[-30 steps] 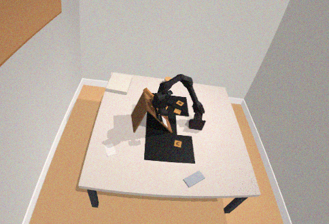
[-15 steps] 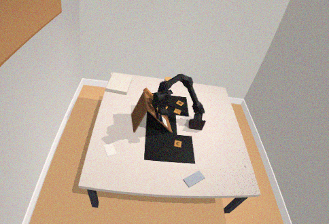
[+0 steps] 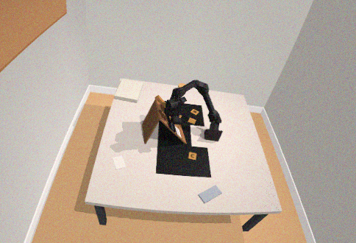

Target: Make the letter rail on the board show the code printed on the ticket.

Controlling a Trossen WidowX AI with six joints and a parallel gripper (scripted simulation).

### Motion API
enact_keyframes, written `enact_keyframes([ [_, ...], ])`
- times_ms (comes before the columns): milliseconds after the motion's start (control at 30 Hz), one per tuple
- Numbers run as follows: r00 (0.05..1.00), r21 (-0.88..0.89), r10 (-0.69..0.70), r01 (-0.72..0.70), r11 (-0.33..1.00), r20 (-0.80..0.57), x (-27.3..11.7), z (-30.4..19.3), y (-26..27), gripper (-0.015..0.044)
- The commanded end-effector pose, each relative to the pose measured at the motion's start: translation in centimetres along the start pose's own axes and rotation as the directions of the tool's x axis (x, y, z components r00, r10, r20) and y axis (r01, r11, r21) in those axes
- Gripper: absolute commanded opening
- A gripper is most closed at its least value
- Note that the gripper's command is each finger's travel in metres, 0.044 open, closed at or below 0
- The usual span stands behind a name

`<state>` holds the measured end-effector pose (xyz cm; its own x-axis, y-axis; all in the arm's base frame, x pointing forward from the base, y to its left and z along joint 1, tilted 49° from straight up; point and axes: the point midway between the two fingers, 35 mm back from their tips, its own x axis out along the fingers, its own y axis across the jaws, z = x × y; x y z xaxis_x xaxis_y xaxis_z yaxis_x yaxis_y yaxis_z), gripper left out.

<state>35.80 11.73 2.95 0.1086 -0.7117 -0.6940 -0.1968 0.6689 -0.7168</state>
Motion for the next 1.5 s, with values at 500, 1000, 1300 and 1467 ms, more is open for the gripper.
enact_keyframes([
  [500,1.000,-0.004,-0.004,0.004,1.000,0.002,-1.0,-0.8,-0.1,0.0000],
  [1000,1.000,-0.005,-0.003,0.003,1.000,0.001,-2.4,-1.9,-0.1,0.0000],
  [1300,0.998,-0.223,0.044,-0.031,0.974,0.053,-4.6,-2.4,-0.6,0.0105],
  [1467,0.975,-0.622,0.154,-0.023,0.783,0.158,-9.1,-4.2,-1.8,0.0236],
])
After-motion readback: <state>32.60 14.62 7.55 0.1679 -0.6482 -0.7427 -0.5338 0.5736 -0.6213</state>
